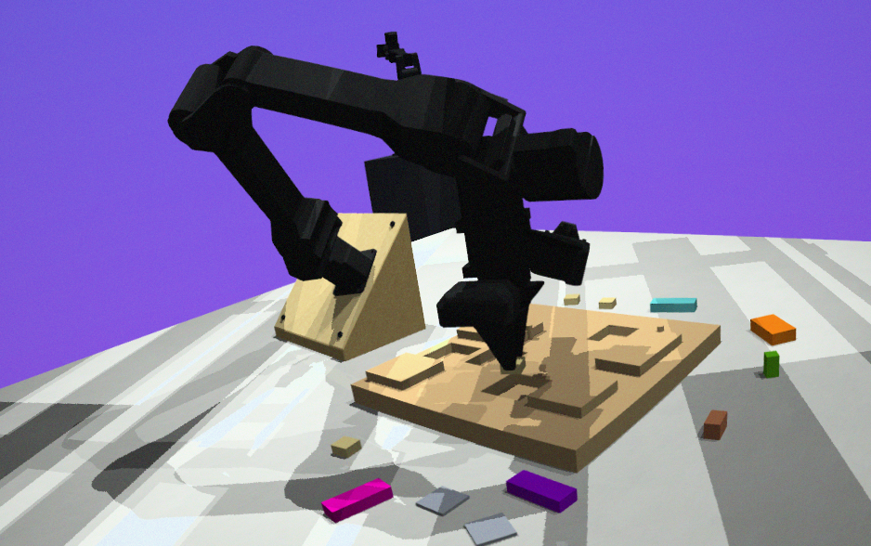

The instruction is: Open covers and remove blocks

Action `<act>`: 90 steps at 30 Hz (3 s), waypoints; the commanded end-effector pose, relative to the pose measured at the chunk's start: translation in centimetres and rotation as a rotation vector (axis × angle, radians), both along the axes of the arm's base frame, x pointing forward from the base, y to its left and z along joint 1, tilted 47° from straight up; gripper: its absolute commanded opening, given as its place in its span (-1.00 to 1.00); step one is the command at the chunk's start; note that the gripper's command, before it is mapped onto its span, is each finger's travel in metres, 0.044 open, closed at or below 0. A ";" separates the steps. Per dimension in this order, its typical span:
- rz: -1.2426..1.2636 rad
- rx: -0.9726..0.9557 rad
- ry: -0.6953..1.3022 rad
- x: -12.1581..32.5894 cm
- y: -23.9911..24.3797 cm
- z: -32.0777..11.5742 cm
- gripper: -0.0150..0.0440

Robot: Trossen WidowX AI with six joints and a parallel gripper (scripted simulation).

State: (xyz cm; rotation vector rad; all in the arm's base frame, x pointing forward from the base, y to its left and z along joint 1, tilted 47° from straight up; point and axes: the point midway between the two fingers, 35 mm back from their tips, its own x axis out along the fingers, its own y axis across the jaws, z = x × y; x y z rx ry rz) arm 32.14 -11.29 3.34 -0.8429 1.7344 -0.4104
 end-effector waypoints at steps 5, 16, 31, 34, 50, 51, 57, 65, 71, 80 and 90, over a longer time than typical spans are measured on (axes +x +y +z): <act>-0.001 0.002 -0.006 0.2 0.8 0.8 -0.22; 0.000 0.003 -0.006 0.5 2.4 2.2 -0.22; 0.000 0.004 -0.006 0.7 4.5 4.6 -0.22; 0.000 0.006 -0.006 0.2 3.9 5.4 -0.22; 0.002 0.013 -0.005 -3.4 0.9 9.7 -0.22; 0.002 0.013 -0.005 -3.7 0.7 9.9 -0.22; 0.002 0.013 -0.005 -5.4 -0.3 11.3 -0.22; 0.002 0.011 -0.004 -7.7 -1.5 12.9 -0.22; 0.002 0.009 -0.003 -9.6 -2.2 14.0 -0.22; 0.001 0.002 -0.001 -12.7 -3.1 15.4 -0.22; 0.000 0.001 0.000 -14.3 -3.7 15.6 -0.22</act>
